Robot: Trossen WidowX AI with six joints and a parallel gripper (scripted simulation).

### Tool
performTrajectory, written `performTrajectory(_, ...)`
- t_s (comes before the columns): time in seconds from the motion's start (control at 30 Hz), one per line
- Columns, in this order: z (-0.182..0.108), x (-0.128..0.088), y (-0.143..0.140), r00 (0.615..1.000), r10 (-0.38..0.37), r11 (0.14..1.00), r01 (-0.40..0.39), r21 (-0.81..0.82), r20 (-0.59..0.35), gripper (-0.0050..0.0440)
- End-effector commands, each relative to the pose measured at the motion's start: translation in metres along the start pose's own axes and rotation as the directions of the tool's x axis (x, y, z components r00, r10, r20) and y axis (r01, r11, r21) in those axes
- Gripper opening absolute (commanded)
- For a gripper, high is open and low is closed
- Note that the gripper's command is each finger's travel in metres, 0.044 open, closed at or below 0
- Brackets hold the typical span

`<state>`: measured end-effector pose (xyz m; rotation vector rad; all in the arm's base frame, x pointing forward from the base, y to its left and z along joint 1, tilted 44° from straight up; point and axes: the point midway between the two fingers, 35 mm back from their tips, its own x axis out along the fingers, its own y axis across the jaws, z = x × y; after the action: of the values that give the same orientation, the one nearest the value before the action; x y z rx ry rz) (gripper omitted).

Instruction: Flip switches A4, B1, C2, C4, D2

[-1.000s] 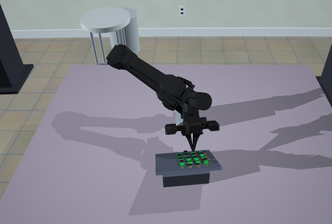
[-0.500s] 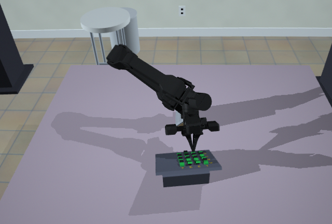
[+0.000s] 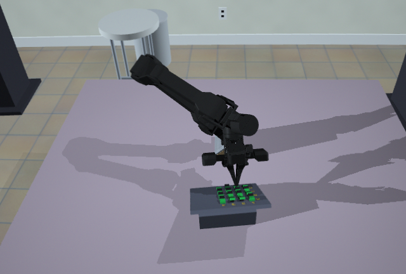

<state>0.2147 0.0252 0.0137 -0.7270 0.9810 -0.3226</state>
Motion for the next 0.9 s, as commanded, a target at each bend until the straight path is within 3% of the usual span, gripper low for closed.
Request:
performTrajectory(0.0, -0.002, 0.001, 0.000, 1.000, 0.000, 1.000, 0.000, -0.005, -0.006, 0.0000)
performTrajectory(0.77, -0.002, 0.004, 0.000, 1.000, 0.000, 1.000, 0.000, -0.005, -0.006, 0.0000)
performTrajectory(0.87, 0.000, -0.010, 0.003, 1.000, 0.006, 1.000, -0.006, -0.001, 0.001, 0.0000)
